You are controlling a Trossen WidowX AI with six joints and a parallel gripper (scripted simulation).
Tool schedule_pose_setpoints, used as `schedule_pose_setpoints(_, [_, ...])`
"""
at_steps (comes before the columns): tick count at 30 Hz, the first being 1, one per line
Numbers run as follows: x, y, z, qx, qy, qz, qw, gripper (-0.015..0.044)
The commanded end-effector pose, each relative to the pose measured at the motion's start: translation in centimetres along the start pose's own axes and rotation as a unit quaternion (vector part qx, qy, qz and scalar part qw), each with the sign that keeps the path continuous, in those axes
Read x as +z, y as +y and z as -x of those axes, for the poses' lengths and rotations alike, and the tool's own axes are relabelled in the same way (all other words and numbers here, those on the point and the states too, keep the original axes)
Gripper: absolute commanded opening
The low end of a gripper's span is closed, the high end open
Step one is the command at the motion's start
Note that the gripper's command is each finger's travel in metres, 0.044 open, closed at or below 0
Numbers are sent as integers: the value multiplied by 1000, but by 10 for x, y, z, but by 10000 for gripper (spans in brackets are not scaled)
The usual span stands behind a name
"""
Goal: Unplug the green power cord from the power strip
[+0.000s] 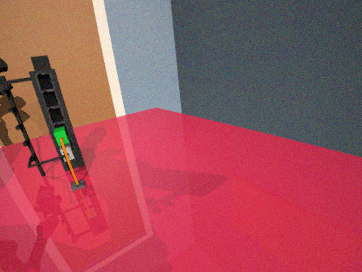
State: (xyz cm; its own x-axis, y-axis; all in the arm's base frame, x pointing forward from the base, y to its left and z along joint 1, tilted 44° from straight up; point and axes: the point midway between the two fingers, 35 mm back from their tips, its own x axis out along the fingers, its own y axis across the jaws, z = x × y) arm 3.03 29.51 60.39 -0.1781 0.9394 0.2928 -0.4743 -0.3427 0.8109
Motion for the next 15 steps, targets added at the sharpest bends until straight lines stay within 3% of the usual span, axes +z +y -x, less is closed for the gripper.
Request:
schedule_pose_setpoints(1, [21, -45, -3, -59, -22, 6, 998, 160])
schedule_pose_setpoints(15, [94, -185, 38, -239, -101, -1, 966, 160])
